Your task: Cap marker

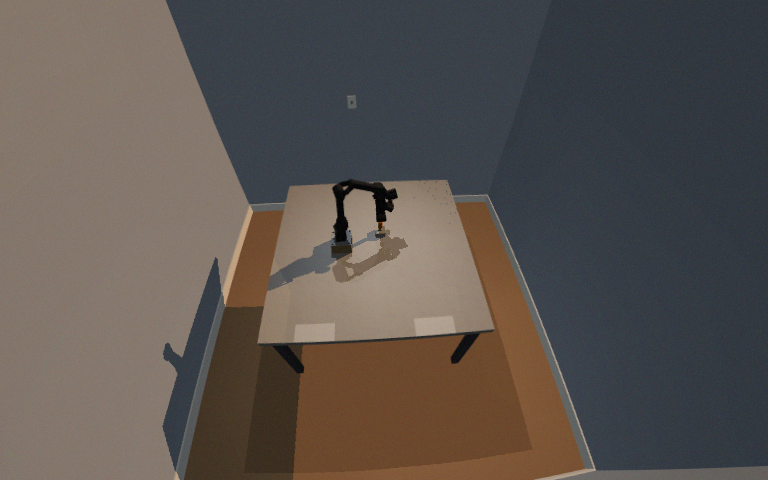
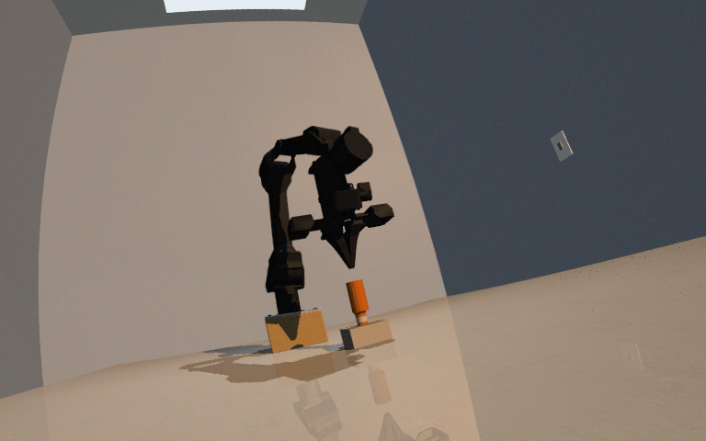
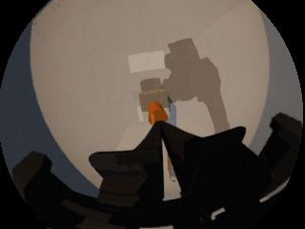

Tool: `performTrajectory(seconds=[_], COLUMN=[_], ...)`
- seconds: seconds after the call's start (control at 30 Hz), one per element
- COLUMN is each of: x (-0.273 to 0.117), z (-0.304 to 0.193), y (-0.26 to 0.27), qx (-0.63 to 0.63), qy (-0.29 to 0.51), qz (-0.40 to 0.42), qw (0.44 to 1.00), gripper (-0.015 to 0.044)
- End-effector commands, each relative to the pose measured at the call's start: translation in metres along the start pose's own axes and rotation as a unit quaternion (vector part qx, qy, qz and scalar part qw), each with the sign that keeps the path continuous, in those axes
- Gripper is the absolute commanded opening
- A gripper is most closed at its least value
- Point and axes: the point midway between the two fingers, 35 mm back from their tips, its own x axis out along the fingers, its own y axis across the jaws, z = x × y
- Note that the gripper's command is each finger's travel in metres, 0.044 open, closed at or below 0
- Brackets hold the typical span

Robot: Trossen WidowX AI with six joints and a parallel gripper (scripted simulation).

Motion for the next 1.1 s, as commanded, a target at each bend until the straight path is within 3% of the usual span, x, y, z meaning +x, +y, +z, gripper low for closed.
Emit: performTrajectory(seconds=[0.0, 1.07], x=[0.007, 0.036], z=[-0.002, -0.002], y=[-0.001, -0.001], qx=[-0.002, -0.002], qy=[0.004, 0.004], qz=[-0.002, -0.002], qw=[1.0, 1.0], gripper=[0.0, 0.0])
